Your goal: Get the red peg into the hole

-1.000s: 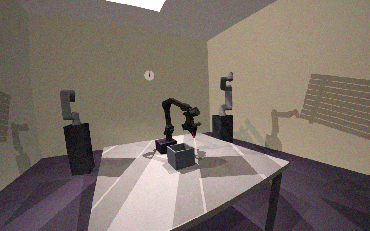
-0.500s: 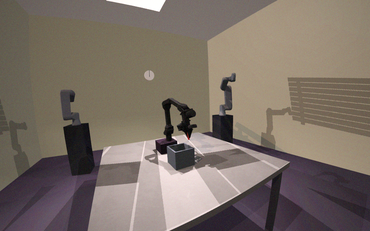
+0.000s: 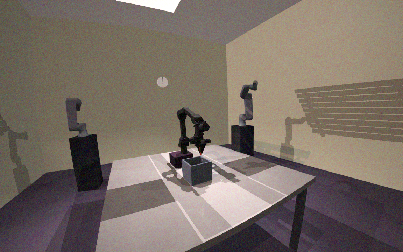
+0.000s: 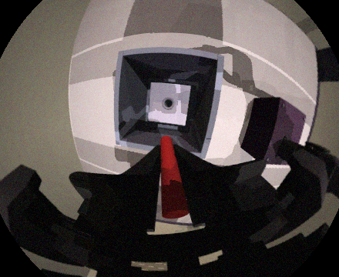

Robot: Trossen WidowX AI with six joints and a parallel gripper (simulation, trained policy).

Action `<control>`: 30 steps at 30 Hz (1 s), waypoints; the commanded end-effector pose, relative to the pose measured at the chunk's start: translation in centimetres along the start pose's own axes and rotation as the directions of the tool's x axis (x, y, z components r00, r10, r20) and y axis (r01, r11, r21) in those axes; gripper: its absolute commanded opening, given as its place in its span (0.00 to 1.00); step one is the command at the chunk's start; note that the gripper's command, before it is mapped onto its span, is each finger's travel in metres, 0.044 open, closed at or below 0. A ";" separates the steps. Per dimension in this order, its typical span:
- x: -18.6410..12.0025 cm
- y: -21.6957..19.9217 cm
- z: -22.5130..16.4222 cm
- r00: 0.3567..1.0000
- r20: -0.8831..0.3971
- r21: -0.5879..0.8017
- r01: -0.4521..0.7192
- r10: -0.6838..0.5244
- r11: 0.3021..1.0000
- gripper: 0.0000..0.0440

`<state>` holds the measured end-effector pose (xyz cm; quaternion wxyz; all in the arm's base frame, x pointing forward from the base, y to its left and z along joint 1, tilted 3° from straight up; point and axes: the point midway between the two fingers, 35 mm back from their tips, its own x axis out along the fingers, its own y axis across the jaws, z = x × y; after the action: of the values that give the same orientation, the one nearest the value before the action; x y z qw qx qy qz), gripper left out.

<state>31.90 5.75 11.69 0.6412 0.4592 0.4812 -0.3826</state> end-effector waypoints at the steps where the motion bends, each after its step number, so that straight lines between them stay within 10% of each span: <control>1: 0.3 0.1 0.7 1.000 -0.006 -0.005 0.014 -0.014 1.000 0.00; 30: 6.5 -0.5 3.7 0.993 -0.057 -0.035 0.098 -0.100 0.995 0.00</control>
<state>33.90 1.99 6.41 0.6171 0.4368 0.5221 -0.3948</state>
